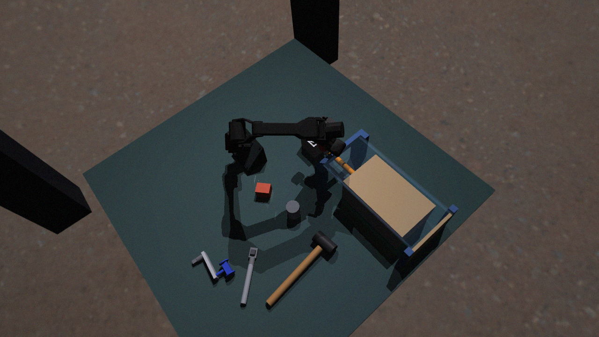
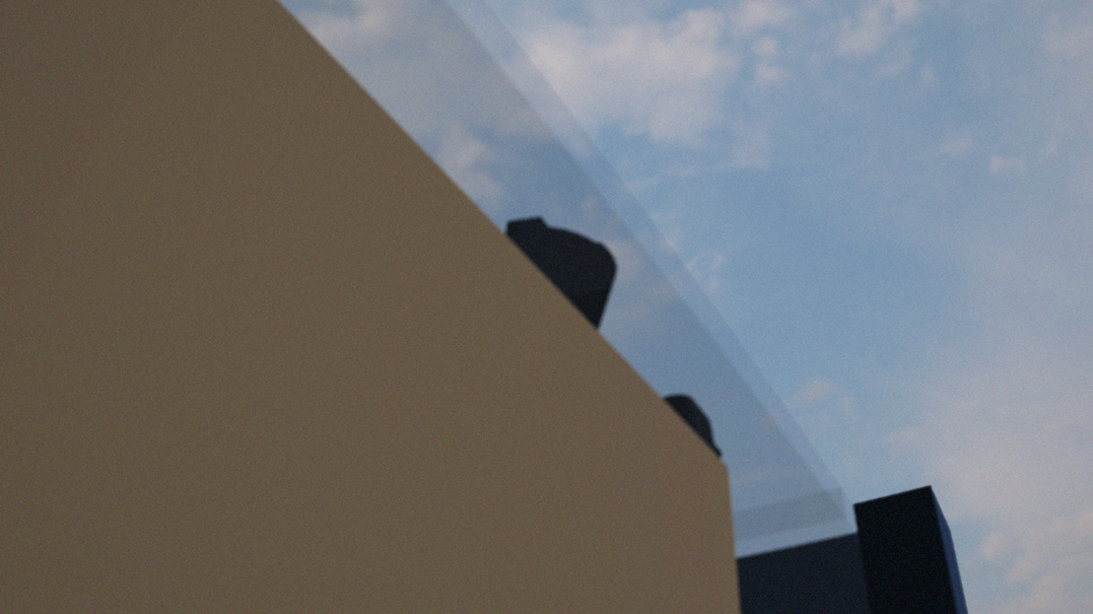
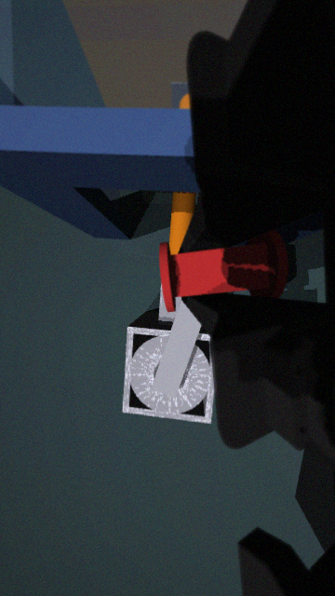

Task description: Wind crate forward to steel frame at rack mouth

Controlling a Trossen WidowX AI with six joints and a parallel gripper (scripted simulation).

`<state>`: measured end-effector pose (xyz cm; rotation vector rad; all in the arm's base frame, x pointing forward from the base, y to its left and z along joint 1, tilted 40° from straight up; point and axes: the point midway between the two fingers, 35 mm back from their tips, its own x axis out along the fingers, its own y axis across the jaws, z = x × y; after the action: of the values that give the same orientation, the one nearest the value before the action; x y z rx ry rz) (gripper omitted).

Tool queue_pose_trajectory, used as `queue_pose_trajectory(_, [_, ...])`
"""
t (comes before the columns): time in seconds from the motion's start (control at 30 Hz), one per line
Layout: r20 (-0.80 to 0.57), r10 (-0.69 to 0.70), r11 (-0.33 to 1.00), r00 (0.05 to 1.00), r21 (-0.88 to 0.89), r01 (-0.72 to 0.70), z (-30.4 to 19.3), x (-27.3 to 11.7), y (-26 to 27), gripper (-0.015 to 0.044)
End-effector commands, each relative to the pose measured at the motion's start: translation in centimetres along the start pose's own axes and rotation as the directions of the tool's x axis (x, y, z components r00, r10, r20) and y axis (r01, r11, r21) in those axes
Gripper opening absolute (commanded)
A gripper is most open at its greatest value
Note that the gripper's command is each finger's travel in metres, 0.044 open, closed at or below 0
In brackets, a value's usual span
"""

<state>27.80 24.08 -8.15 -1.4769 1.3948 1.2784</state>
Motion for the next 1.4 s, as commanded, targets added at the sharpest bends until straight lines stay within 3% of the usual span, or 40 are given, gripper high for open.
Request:
queue_pose_trajectory(0.0, [0.015, -0.011, 1.000, 1.000, -0.001, 0.011, 1.1, 0.5, -0.5, 0.0000])
queue_pose_trajectory(1.37, [0.019, -0.012, 1.000, 1.000, -0.002, 0.012, 5.9, 2.6, -0.4, 0.0000])
